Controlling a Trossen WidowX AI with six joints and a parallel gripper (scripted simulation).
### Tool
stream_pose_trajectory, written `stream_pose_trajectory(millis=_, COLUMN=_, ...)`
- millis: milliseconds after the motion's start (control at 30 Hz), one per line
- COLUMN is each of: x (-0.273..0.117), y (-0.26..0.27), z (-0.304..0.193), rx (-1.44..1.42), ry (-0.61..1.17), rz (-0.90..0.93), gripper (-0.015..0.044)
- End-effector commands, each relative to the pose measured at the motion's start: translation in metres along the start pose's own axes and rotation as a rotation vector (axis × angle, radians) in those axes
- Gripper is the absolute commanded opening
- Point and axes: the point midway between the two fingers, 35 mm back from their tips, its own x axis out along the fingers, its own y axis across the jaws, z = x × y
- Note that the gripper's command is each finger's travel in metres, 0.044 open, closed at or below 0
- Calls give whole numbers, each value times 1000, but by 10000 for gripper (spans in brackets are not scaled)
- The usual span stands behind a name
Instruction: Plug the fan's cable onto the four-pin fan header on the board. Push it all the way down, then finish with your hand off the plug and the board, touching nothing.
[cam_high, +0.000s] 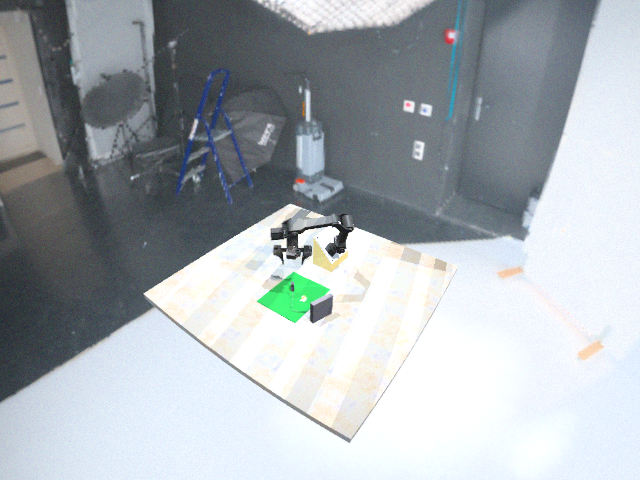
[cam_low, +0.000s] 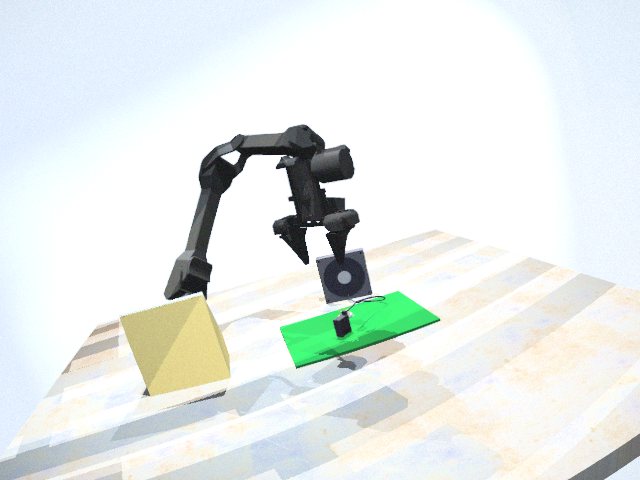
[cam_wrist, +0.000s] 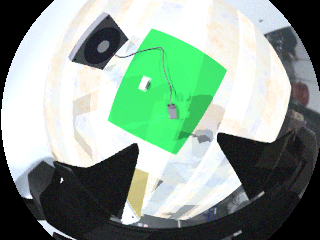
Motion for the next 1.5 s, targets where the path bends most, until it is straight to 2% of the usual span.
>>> stream_pose_trajectory(millis=0, x=0, y=-3, z=1, rx=-23, ry=4, rz=-7, gripper=440)
stream_pose_trajectory(millis=100, x=23, y=-6, z=2, rx=-22, ry=4, rz=-9, gripper=440)
stream_pose_trajectory(millis=300, x=95, y=-3, z=1, rx=-23, ry=1, rz=-6, gripper=440)
stream_pose_trajectory(millis=633, x=100, y=-3, z=1, rx=-23, ry=1, rz=-5, gripper=440)
stream_pose_trajectory(millis=1467, x=141, y=-3, z=1, rx=-23, ry=0, rz=-4, gripper=440)
